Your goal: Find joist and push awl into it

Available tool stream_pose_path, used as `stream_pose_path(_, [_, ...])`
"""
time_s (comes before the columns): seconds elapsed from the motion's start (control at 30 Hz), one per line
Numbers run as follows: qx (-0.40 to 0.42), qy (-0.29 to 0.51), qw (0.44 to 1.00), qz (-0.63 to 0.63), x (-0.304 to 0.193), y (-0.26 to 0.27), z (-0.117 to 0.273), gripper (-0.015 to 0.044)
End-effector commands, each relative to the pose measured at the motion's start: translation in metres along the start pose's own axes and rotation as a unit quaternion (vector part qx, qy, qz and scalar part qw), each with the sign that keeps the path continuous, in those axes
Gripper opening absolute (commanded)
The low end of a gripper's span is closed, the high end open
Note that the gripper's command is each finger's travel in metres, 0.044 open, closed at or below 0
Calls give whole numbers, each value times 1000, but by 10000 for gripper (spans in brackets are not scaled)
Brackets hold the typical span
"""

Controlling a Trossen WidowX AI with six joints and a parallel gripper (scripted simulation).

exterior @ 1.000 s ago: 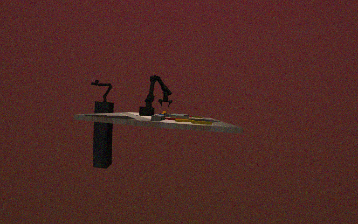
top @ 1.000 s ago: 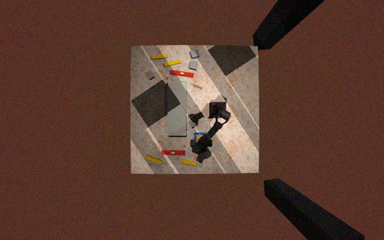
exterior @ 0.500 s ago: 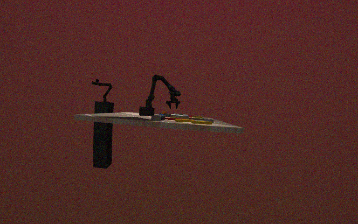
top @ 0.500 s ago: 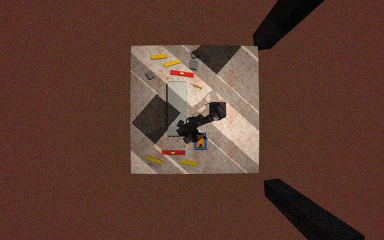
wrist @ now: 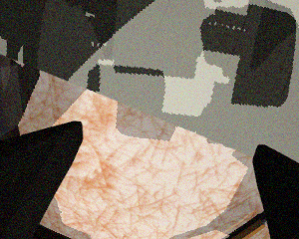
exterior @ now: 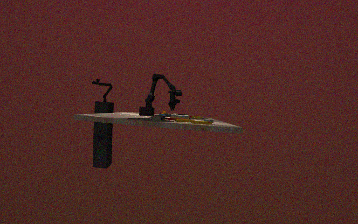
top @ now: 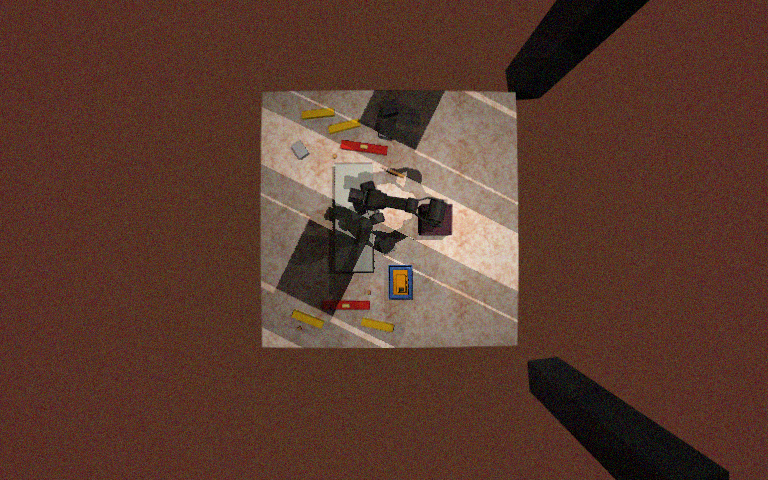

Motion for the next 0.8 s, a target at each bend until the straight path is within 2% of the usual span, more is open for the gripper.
stream_pose_path(0.0, [3, 32, 995, -96, -47, -37, -9, 440])
stream_pose_path(0.2, [14, 64, 970, -234, -123, -72, -15, 440])
stream_pose_path(0.37, [28, 82, 940, -330, -181, -82, -19, 440])
stream_pose_path(0.77, [28, 83, 939, -334, -185, -88, -19, 440])
Point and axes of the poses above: the point midway between the two fingers, 35 mm back from their tips, its own z axis back along the fingers, its own y axis across the jaws, x = y × z, the point moved 9 cm from there along z, back along the fingers, and after that the axes turned 7 degrees about z, right-handed, at the moved point
